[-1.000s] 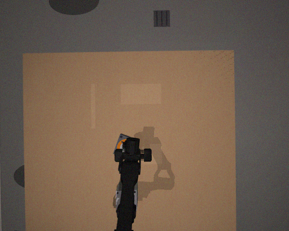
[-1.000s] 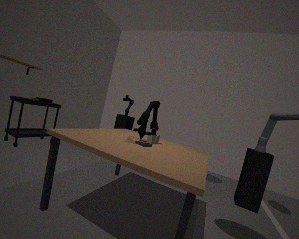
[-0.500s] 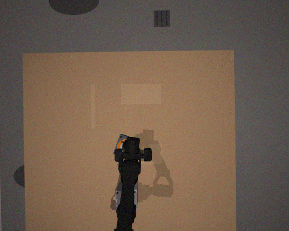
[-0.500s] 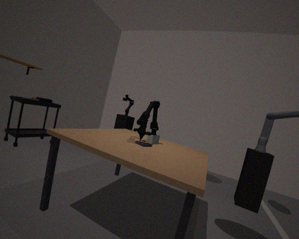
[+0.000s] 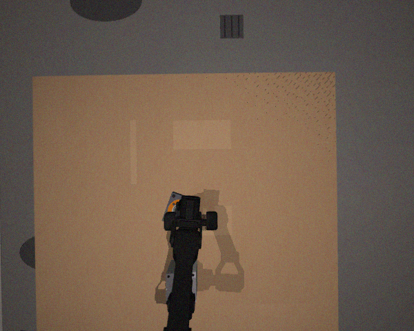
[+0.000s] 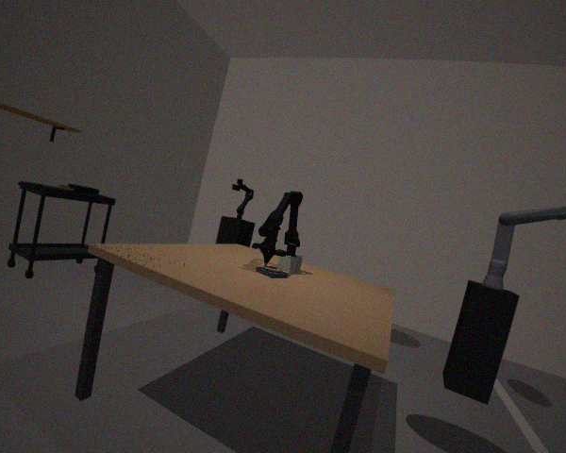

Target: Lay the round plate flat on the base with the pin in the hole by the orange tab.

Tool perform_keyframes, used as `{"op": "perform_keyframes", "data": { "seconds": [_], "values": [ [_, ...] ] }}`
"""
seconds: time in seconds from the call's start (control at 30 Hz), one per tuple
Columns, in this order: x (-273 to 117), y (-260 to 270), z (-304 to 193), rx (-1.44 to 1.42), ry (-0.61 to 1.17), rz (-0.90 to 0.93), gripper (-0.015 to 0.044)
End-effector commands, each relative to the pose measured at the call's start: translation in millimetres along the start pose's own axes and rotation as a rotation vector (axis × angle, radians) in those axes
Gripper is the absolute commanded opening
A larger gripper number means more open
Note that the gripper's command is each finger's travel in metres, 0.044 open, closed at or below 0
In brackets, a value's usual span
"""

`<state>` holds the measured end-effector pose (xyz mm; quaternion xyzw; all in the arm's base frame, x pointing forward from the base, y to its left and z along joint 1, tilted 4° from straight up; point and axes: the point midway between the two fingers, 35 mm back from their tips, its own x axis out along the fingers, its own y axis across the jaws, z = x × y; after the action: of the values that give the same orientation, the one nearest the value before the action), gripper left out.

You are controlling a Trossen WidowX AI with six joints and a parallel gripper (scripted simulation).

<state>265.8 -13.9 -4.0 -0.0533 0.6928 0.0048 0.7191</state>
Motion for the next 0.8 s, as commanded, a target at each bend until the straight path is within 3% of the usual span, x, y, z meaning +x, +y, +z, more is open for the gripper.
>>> {"op": "perform_keyframes", "data": {
  "seconds": [0.0,0.77],
  "values": [
    [-3.0,-0.3,8.0,-0.004,-0.018,0.002,0.0000],
    [-3.7,0.4,16.1,-0.004,-0.018,0.002,0.0000]
  ]
}}
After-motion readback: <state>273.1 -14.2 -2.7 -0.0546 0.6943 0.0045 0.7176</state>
